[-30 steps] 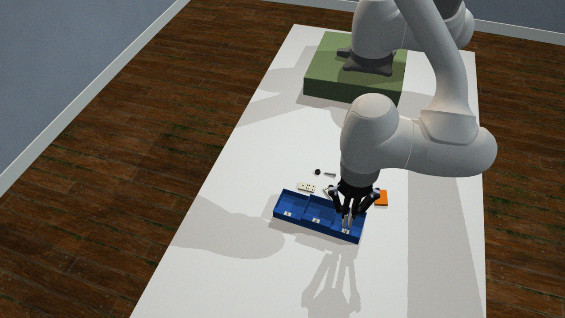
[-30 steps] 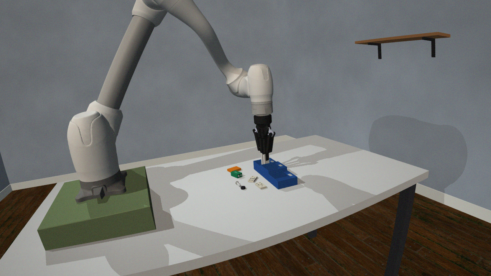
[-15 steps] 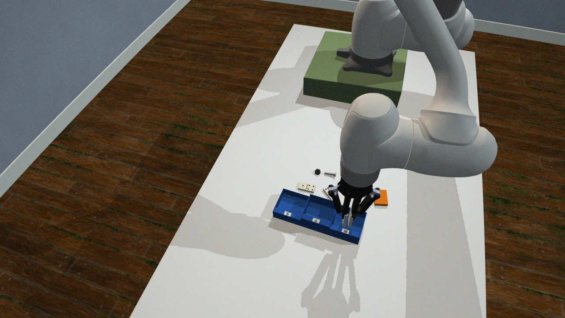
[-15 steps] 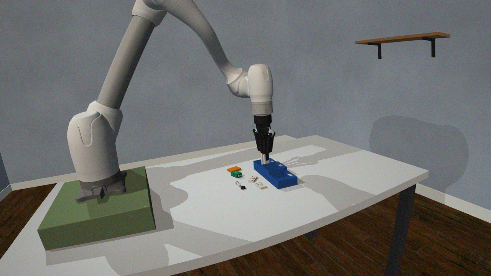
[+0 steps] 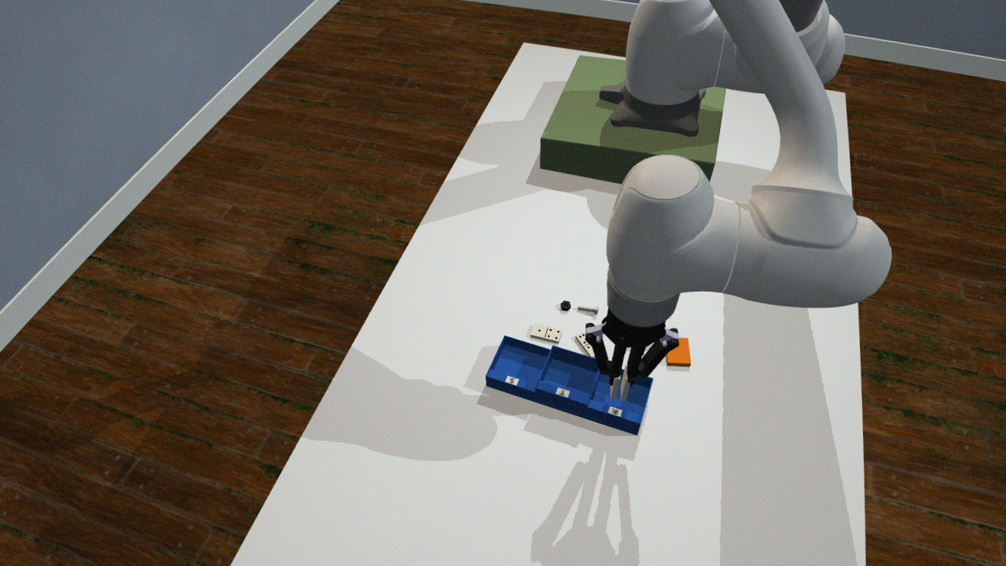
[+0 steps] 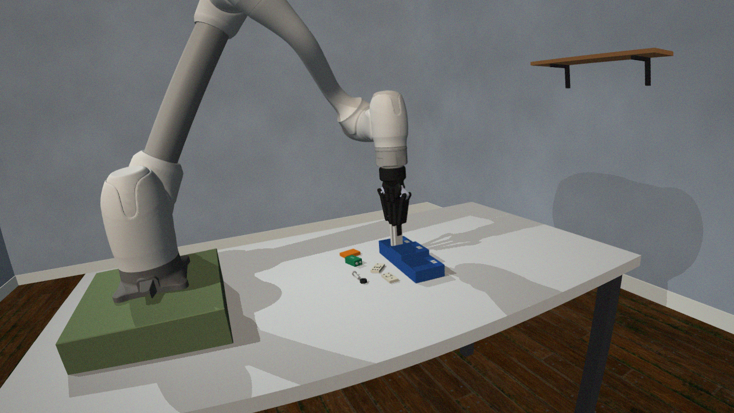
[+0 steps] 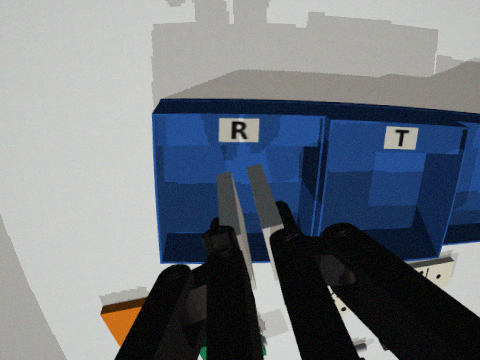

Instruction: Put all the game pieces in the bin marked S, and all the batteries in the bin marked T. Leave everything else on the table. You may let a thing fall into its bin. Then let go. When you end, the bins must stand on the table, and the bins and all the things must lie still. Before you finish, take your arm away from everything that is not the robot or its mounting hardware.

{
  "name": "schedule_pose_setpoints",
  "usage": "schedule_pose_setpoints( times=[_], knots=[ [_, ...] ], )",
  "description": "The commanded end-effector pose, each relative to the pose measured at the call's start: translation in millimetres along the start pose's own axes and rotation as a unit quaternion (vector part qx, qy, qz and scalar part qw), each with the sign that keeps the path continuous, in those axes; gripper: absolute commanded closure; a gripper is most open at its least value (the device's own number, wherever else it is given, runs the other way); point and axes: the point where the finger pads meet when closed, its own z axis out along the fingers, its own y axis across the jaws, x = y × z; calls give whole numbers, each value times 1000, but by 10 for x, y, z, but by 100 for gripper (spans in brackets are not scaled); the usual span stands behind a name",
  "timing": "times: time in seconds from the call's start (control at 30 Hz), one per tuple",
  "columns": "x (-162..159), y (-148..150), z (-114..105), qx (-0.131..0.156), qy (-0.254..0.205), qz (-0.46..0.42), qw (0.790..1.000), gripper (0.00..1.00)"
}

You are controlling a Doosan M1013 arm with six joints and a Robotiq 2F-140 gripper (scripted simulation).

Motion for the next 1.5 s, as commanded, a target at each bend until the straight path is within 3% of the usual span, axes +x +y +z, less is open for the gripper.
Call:
schedule_pose_setpoints(
  times=[0.0,0.23,0.57,0.7,0.93,1.0,1.2,1.47],
  knots=[
    [0,0,-46,0,0,0,1000,95],
    [0,0,-139,0,0,0,1000,95],
    [0,0,-453,0,0,0,1000,95],
    [0,0,-453,0,0,0,1000,95],
    [0,0,-1036,0,0,0,1000,95],
    [0,0,-1036,0,0,0,1000,95],
    [0,0,-1536,0,0,0,1000,95],
    [0,0,-1560,0,0,0,1000,95]
  ],
)
